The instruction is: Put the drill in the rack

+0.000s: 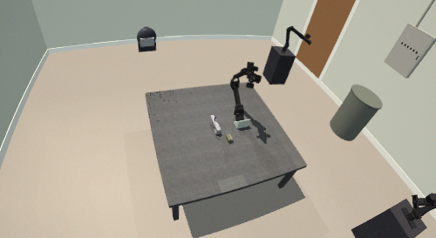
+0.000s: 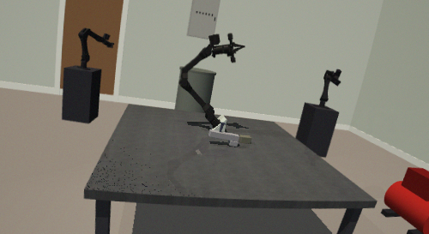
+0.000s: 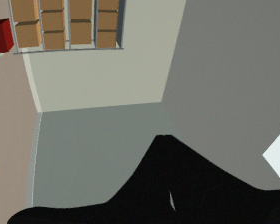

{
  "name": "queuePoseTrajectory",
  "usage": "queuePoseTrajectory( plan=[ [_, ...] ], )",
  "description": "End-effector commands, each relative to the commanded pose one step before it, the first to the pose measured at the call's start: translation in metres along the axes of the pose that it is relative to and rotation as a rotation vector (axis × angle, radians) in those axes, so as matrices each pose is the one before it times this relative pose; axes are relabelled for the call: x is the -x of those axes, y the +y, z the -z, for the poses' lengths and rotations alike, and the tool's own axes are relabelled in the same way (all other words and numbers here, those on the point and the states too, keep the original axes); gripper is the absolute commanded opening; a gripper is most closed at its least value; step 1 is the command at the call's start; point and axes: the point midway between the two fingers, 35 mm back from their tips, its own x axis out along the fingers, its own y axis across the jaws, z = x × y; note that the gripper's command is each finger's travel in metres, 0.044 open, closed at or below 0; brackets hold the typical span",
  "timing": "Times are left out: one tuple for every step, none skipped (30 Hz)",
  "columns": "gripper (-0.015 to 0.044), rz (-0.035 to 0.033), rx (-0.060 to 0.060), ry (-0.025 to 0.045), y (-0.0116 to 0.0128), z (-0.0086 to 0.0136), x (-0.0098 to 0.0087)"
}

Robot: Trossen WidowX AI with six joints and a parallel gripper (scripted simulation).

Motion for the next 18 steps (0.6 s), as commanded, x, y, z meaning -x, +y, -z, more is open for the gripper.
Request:
queuePoseTrajectory(
  plan=[
    [0.0000,-0.15435,0.0757,0.07215,0.04091,0.03756,-0.01840],
    [0.0000,-0.04827,0.0215,0.01704,0.01275,0.01020,-0.00667],
    [0.0000,-0.04885,0.0206,0.01488,0.01295,0.00974,-0.00671],
    [0.0000,-0.04933,0.0198,0.01267,0.01313,0.00927,-0.00675],
    [0.0000,-0.05135,0.0197,0.01072,0.01373,0.00908,-0.00700],
    [0.0000,-0.05192,0.0190,0.00831,0.01395,0.00861,-0.00708],
    [0.0000,-0.05210,0.0183,0.00580,0.01408,0.00807,-0.00711],
    [0.0000,-0.05215,0.0176,0.00325,0.01418,0.00753,-0.00714],
    [0.0000,-0.05207,0.0169,0.00069,0.01426,0.00698,-0.00717],
    [0.0000,-0.05187,0.0163,-0.00190,0.01432,0.00643,-0.00719],
    [0.0000,-0.05154,0.0157,-0.00449,0.01435,0.00587,-0.00721],
    [0.0000,-0.05108,0.0152,-0.00708,0.01436,0.00532,-0.00723],
    [0.0000,-0.05049,0.0147,-0.00967,0.01434,0.00476,-0.00724],
    [0.0000,-0.04977,0.0143,-0.01224,0.01430,0.00421,-0.00725],
    [0.0000,-0.05125,0.0146,-0.01556,0.01492,0.00383,-0.00759],
    [0.0000,-0.05116,0.0145,-0.01872,0.01512,0.00329,-0.00774],
    [0.0000,-0.04988,0.0141,-0.02154,0.01498,0.00267,-0.00773],
    [0.0000,-0.04845,0.0138,-0.02431,0.01482,0.00206,-0.00773]
  ],
)
